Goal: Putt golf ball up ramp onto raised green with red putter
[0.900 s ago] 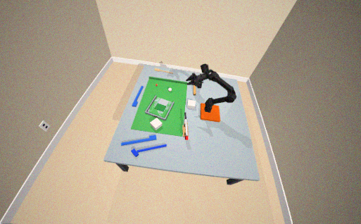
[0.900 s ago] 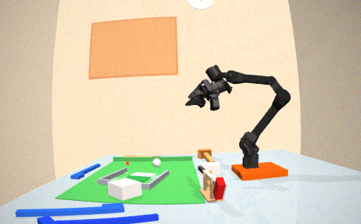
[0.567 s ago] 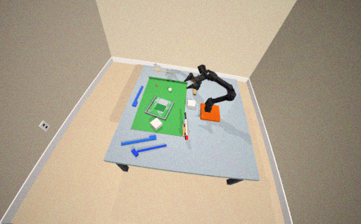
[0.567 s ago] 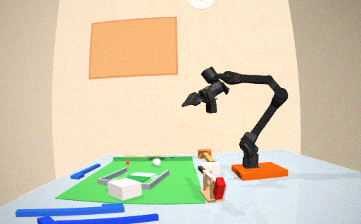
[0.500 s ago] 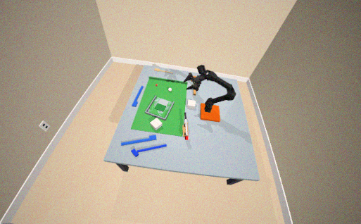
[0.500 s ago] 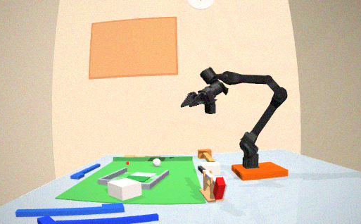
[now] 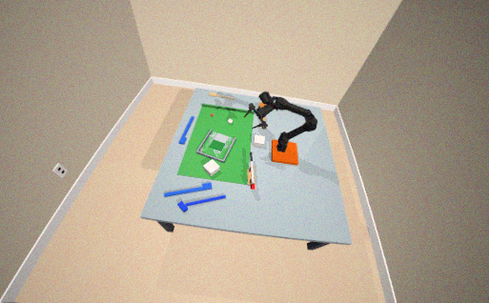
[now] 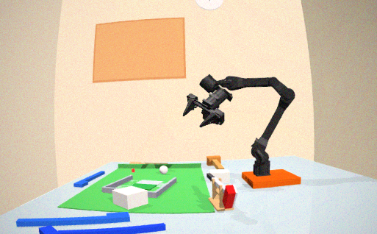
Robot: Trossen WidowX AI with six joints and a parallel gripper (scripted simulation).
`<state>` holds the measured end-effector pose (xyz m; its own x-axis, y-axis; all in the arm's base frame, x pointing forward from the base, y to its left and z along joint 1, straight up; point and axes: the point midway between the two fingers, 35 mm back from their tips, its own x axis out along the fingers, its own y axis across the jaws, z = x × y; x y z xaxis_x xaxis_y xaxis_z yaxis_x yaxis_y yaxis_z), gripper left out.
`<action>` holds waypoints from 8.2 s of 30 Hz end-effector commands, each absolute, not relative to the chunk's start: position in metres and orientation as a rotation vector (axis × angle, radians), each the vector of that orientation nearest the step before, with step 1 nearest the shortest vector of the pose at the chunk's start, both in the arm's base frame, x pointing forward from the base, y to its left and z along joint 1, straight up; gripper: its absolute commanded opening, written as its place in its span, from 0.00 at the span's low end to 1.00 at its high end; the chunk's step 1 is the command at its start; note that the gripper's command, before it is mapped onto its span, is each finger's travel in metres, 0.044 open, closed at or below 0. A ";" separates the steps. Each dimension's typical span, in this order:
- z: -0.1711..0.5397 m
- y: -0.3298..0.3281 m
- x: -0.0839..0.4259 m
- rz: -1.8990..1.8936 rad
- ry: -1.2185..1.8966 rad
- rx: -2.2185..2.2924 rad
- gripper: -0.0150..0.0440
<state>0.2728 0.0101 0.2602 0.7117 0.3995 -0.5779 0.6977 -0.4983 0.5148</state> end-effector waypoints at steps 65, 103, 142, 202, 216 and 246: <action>0.111 0.144 0.237 1.427 0.938 -1.110 1.00; 0.059 0.145 0.237 1.427 0.938 -1.110 1.00; 0.044 0.146 0.239 1.425 0.933 -1.104 0.25; 0.147 -0.021 0.289 0.680 1.323 -0.577 0.25; 0.152 -0.099 0.279 0.340 1.434 -0.305 0.25; 0.160 -0.216 0.219 -0.206 1.538 0.159 0.25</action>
<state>0.2196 -0.2120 0.1584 0.0194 -0.0243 -0.9995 0.2134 0.9768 -0.0196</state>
